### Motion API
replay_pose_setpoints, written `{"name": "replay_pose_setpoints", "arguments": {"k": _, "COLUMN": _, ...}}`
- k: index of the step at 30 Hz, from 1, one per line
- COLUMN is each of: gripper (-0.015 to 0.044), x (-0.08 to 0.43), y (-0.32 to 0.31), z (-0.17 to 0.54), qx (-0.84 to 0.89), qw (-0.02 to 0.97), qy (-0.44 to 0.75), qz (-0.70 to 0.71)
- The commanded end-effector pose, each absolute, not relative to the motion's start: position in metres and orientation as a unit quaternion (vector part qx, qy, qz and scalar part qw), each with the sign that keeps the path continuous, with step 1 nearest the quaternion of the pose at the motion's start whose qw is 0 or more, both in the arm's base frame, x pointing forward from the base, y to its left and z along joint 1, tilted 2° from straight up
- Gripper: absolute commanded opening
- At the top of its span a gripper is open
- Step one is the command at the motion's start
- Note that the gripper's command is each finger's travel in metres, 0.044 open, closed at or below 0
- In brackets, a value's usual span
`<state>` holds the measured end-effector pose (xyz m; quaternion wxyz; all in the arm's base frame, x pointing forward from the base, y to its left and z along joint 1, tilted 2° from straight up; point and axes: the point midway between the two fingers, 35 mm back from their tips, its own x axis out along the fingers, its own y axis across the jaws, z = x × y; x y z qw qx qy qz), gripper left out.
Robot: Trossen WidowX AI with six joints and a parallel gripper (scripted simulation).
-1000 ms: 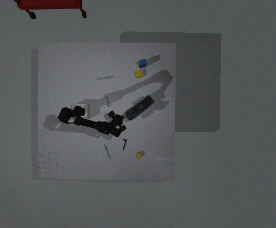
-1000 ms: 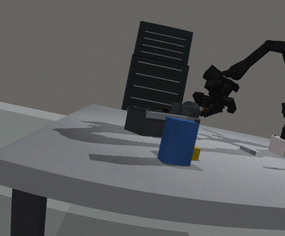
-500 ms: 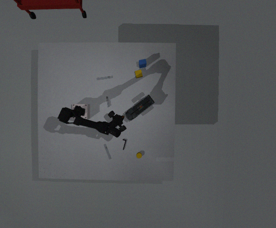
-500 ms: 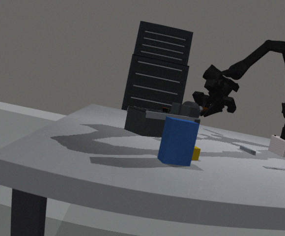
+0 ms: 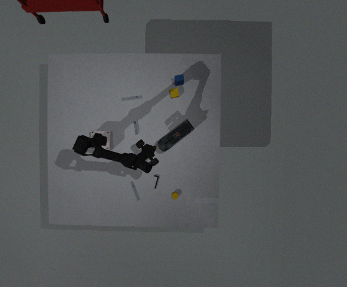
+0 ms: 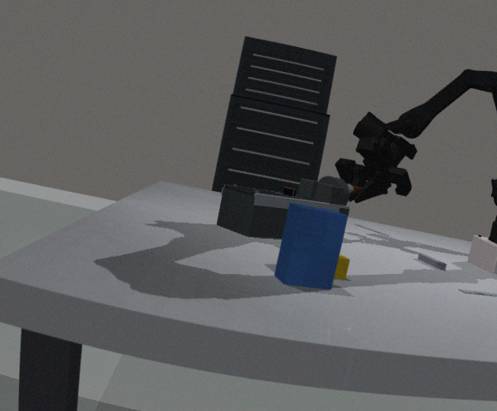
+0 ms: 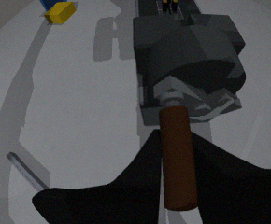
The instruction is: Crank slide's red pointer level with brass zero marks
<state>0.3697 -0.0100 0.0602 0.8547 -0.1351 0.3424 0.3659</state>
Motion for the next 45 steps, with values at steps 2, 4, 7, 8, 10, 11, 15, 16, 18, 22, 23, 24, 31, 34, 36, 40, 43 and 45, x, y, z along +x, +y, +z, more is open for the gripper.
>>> {"name": "replay_pose_setpoints", "arguments": {"k": 2, "gripper": 0.0, "x": 0.3735, "y": -0.0148, "z": 0.0676, "qx": -0.139, "qw": 0.86, "qy": 0.333, "qz": 0.362}}
{"name": "replay_pose_setpoints", "arguments": {"k": 4, "gripper": 0.0, "x": 0.3737, "y": -0.015, "z": 0.0678, "qx": -0.139, "qw": 0.86, "qy": 0.333, "qz": 0.362}}
{"name": "replay_pose_setpoints", "arguments": {"k": 7, "gripper": 0.0, "x": 0.3741, "y": -0.0154, "z": 0.0681, "qx": -0.139, "qw": 0.86, "qy": 0.333, "qz": 0.362}}
{"name": "replay_pose_setpoints", "arguments": {"k": 8, "gripper": 0.0, "x": 0.3742, "y": -0.0155, "z": 0.0682, "qx": -0.139, "qw": 0.86, "qy": 0.333, "qz": 0.362}}
{"name": "replay_pose_setpoints", "arguments": {"k": 10, "gripper": 0.0, "x": 0.3744, "y": -0.0157, "z": 0.0684, "qx": -0.139, "qw": 0.86, "qy": 0.333, "qz": 0.362}}
{"name": "replay_pose_setpoints", "arguments": {"k": 11, "gripper": 0.0, "x": 0.3745, "y": -0.0159, "z": 0.0685, "qx": -0.139, "qw": 0.86, "qy": 0.333, "qz": 0.362}}
{"name": "replay_pose_setpoints", "arguments": {"k": 15, "gripper": 0.0, "x": 0.3751, "y": -0.0164, "z": 0.069, "qx": -0.139, "qw": 0.86, "qy": 0.333, "qz": 0.362}}
{"name": "replay_pose_setpoints", "arguments": {"k": 16, "gripper": 0.0, "x": 0.3752, "y": -0.0166, "z": 0.0691, "qx": -0.139, "qw": 0.86, "qy": 0.333, "qz": 0.362}}
{"name": "replay_pose_setpoints", "arguments": {"k": 18, "gripper": 0.0, "x": 0.3755, "y": -0.0169, "z": 0.0694, "qx": -0.139, "qw": 0.86, "qy": 0.333, "qz": 0.362}}
{"name": "replay_pose_setpoints", "arguments": {"k": 22, "gripper": 0.0, "x": 0.3762, "y": -0.0175, "z": 0.07, "qx": -0.139, "qw": 0.86, "qy": 0.333, "qz": 0.362}}
{"name": "replay_pose_setpoints", "arguments": {"k": 23, "gripper": 0.0, "x": 0.3763, "y": -0.0177, "z": 0.0701, "qx": -0.139, "qw": 0.86, "qy": 0.333, "qz": 0.362}}
{"name": "replay_pose_setpoints", "arguments": {"k": 24, "gripper": 0.0, "x": 0.3765, "y": -0.0179, "z": 0.0703, "qx": -0.139, "qw": 0.86, "qy": 0.333, "qz": 0.362}}
{"name": "replay_pose_setpoints", "arguments": {"k": 31, "gripper": 0.0, "x": 0.3773, "y": -0.0187, "z": 0.0706, "qx": -0.139, "qw": 0.86, "qy": 0.333, "qz": 0.362}}
{"name": "replay_pose_setpoints", "arguments": {"k": 34, "gripper": 0.0, "x": 0.3776, "y": -0.019, "z": 0.0707, "qx": -0.139, "qw": 0.86, "qy": 0.333, "qz": 0.362}}
{"name": "replay_pose_setpoints", "arguments": {"k": 36, "gripper": 0.0, "x": 0.3778, "y": -0.0192, "z": 0.0708, "qx": -0.139, "qw": 0.86, "qy": 0.333, "qz": 0.362}}
{"name": "replay_pose_setpoints", "arguments": {"k": 40, "gripper": 0.0, "x": 0.3782, "y": -0.0196, "z": 0.0709, "qx": -0.14, "qw": 0.86, "qy": 0.333, "qz": 0.362}}
{"name": "replay_pose_setpoints", "arguments": {"k": 43, "gripper": 0.0, "x": 0.3785, "y": -0.0199, "z": 0.071, "qx": -0.14, "qw": 0.86, "qy": 0.333, "qz": 0.362}}
{"name": "replay_pose_setpoints", "arguments": {"k": 45, "gripper": 0.0, "x": 0.3786, "y": -0.02, "z": 0.071, "qx": -0.14, "qw": 0.86, "qy": 0.333, "qz": 0.362}}
